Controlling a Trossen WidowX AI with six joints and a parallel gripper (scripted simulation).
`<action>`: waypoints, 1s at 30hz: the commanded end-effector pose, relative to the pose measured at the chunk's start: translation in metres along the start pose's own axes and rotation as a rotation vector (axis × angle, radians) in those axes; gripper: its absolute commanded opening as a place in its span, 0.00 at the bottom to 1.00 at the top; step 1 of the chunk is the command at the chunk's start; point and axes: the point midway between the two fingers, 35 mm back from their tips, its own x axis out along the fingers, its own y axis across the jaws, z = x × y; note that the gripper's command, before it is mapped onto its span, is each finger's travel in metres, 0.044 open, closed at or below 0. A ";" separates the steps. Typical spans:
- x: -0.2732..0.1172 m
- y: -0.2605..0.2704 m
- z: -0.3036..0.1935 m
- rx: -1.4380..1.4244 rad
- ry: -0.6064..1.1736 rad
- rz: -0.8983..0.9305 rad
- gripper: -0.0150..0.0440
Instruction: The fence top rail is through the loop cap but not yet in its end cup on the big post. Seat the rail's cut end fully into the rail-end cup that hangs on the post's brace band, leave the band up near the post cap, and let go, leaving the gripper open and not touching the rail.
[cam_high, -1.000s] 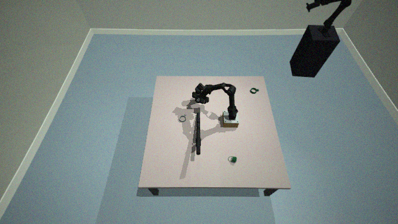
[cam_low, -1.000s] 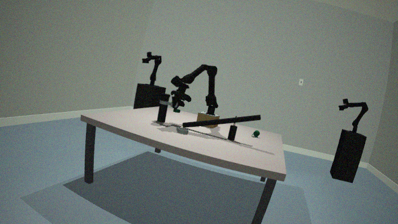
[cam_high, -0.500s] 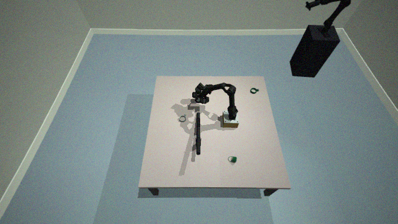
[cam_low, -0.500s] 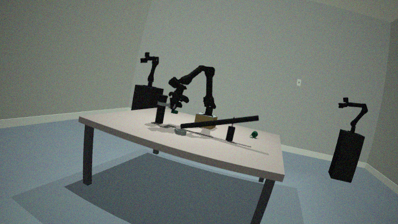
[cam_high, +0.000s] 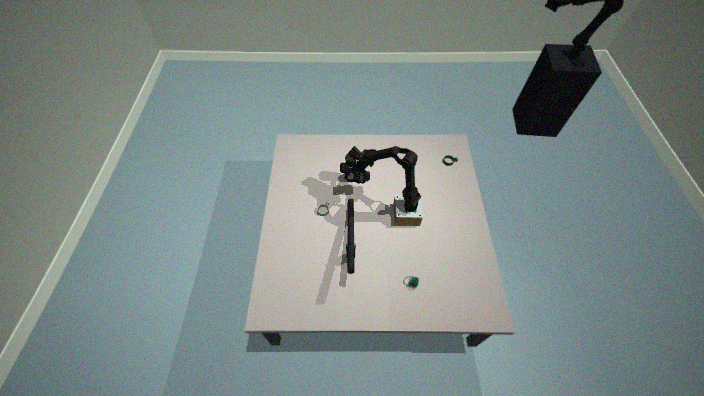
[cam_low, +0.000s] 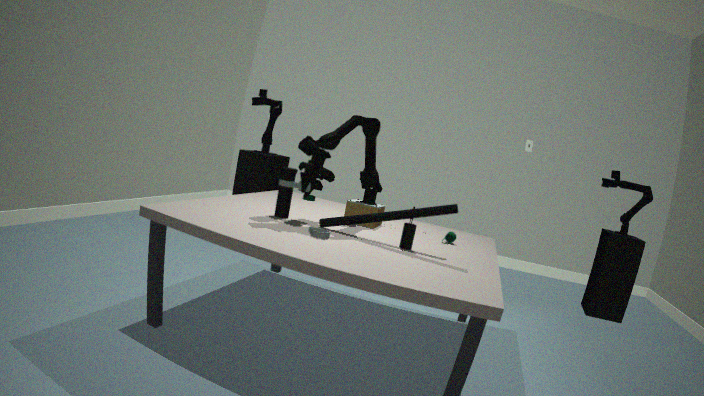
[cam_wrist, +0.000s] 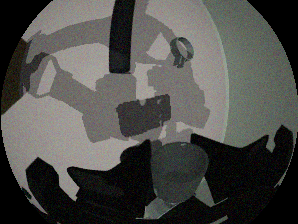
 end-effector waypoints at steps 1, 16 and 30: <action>-0.002 -0.001 0.002 0.001 0.001 0.000 0.74; -0.031 -0.021 0.040 0.019 0.000 -0.004 1.00; -0.085 -0.050 0.119 1.060 0.022 0.000 1.00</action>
